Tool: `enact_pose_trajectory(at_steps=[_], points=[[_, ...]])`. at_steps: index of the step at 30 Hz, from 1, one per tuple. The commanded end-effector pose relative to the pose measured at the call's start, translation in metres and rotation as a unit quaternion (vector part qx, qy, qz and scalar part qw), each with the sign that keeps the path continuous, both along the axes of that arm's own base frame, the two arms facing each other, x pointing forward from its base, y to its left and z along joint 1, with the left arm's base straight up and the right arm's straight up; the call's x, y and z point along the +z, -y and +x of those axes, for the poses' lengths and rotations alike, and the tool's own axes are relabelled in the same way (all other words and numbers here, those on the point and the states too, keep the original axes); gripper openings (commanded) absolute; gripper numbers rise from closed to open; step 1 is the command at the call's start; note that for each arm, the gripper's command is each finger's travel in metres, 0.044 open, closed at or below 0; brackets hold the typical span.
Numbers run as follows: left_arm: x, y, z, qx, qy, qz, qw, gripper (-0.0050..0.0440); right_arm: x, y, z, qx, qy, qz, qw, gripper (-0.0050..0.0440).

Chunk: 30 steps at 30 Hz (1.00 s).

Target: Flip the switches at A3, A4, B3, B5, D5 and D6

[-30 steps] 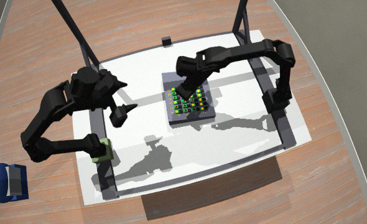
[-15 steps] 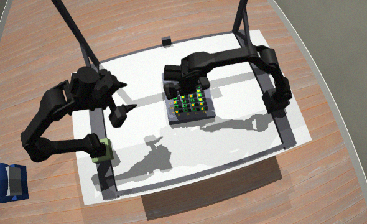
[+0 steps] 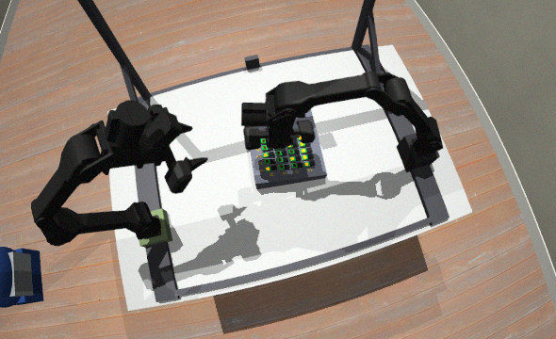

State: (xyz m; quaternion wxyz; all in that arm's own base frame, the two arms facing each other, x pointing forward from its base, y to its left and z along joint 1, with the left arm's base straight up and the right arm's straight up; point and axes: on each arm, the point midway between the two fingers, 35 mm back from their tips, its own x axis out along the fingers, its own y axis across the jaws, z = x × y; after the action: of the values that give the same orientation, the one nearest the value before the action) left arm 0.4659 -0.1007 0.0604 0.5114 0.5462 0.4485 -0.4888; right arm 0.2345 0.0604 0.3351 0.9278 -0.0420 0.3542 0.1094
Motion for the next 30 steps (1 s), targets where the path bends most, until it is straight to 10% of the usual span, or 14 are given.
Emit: enact_pose_trajectory(at_steps=[1, 30], points=[[0.005, 0.003, 0.005, -0.007, 0.015, 0.000, 1.000, -0.0050, 0.008, 0.001, -0.002, -0.003, 0.012, 0.003, 1.000, 0.0400], [-0.036, 0.002, 0.011, -0.006, 0.014, -0.001, 1.000, -0.0050, 0.008, 0.001, -0.002, -0.003, 0.012, 0.003, 1.000, 0.0400]])
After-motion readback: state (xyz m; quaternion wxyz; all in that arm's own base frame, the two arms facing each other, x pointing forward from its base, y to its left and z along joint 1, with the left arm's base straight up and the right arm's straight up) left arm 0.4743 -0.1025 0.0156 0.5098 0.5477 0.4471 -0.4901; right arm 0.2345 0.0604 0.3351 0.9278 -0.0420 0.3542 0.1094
